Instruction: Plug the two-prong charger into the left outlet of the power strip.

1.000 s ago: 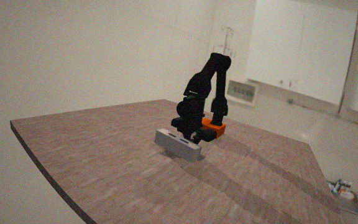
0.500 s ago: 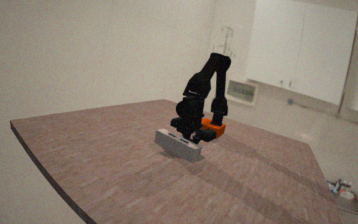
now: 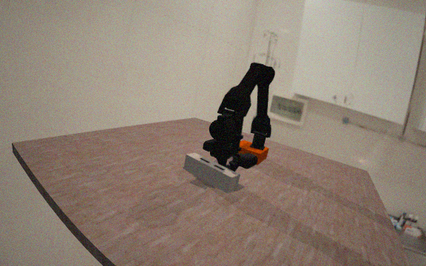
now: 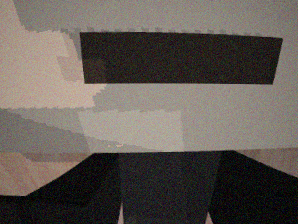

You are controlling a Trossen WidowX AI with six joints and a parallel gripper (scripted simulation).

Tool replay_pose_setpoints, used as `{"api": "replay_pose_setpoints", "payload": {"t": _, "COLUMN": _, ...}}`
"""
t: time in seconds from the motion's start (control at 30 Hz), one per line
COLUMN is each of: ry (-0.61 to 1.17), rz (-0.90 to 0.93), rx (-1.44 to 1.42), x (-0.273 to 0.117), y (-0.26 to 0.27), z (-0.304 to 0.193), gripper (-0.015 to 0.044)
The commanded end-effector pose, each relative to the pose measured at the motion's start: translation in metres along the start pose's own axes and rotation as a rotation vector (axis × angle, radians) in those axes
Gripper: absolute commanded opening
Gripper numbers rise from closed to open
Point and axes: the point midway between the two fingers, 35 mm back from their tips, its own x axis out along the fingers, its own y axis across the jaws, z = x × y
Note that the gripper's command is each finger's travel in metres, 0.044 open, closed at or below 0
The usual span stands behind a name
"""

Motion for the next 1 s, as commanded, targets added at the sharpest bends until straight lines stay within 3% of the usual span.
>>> {"api": "replay_pose_setpoints", "payload": {"t": 0.0, "ry": -0.003, "rz": 0.001, "rx": 0.0, "x": -0.0001, "y": 0.0002, "z": 0.0006, "gripper": 0.021}}
{"api": "replay_pose_setpoints", "payload": {"t": 0.3, "ry": -0.003, "rz": 0.001, "rx": 0.0, "x": -0.0001, "y": 0.0002, "z": 0.0004, "gripper": 0.044}}
{"api": "replay_pose_setpoints", "payload": {"t": 0.97, "ry": -0.017, "rz": 0.003, "rx": 0.0, "x": 0.0005, "y": 0.0002, "z": -0.0039, "gripper": 0.044}}
